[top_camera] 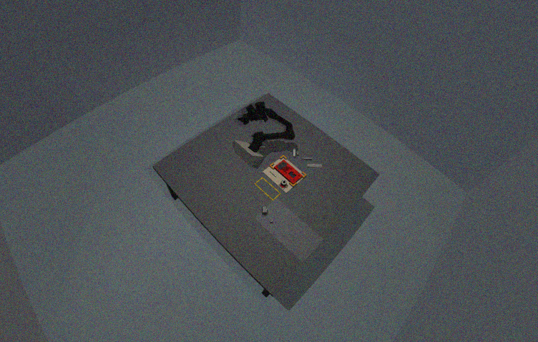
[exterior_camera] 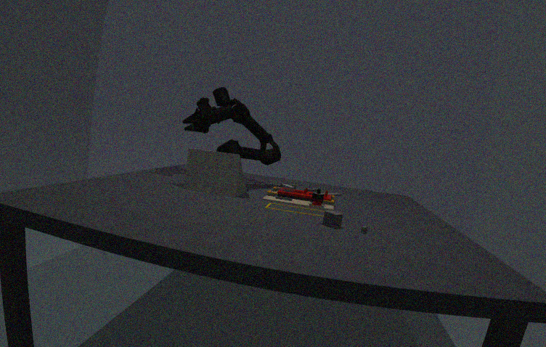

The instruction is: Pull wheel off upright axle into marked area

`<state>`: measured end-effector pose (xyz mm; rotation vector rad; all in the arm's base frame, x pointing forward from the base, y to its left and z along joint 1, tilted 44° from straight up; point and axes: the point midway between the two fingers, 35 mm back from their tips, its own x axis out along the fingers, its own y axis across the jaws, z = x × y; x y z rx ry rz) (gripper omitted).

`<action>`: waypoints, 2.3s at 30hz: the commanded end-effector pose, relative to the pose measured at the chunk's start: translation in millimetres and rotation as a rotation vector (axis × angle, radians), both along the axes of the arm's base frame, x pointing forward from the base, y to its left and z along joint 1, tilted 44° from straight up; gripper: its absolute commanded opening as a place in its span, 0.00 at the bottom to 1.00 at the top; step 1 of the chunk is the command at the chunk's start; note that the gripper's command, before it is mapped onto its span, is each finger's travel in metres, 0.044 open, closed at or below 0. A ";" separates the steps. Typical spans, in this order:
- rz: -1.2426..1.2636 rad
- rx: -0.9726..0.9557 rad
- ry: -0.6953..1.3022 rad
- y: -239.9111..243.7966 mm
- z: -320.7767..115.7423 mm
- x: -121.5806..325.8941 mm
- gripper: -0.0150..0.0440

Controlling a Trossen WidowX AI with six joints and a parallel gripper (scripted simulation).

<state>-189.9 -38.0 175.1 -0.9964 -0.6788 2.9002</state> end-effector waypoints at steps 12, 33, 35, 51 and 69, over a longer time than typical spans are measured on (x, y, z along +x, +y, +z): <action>0.418 0.087 -0.214 -82.5 -3.9 15.8 0.76; 1.191 0.352 -0.581 -210.9 -26.5 130.9 0.76; 1.259 0.385 -0.612 -218.3 -29.5 146.4 0.76; 1.748 0.623 -0.852 -236.7 -53.9 282.6 0.76; 2.226 1.002 -1.223 -180.8 -102.2 451.3 0.76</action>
